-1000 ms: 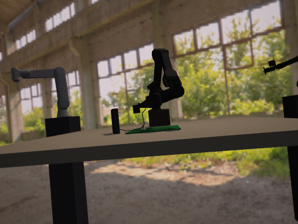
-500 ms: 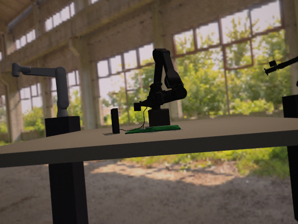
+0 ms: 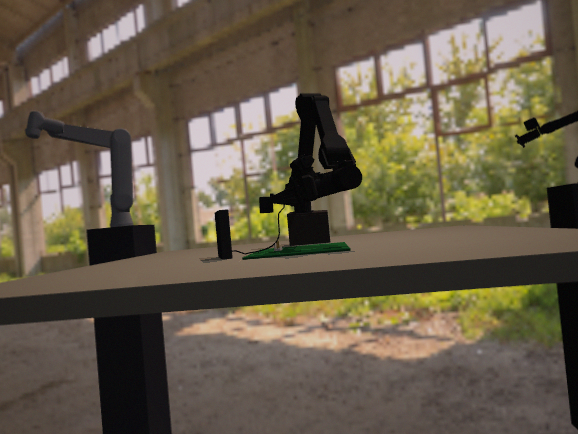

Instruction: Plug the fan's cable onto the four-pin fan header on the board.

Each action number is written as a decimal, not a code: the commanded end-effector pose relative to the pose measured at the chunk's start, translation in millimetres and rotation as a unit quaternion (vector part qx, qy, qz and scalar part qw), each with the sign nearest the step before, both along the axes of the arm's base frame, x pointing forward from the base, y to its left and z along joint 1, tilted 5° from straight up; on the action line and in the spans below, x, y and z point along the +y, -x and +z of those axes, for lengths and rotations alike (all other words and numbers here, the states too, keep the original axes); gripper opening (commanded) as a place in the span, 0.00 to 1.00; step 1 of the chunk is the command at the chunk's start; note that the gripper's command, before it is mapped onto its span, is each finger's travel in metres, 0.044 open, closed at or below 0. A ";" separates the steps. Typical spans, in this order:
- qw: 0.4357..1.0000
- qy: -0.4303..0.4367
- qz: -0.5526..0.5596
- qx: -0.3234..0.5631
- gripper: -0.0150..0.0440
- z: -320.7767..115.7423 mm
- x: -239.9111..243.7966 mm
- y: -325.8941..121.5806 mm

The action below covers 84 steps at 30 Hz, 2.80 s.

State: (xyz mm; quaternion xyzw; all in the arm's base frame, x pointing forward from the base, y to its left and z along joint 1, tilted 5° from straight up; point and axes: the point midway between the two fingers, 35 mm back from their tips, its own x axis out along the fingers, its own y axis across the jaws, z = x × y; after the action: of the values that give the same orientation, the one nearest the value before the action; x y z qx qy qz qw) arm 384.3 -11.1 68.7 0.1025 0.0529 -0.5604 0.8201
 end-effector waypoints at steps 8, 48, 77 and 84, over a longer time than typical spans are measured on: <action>1.000 0.000 0.000 0.000 0.25 -3.6 1.3 0.4; 1.000 0.000 0.000 0.000 0.25 -25.6 8.4 2.3; 1.000 0.000 0.000 0.000 0.25 -38.5 8.9 1.1; 1.000 0.000 0.000 0.000 0.25 -41.8 9.1 0.8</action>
State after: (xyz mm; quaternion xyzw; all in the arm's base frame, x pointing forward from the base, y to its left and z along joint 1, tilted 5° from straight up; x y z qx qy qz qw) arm 383.4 -2.2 31.1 0.1030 0.0532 -0.5601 0.8203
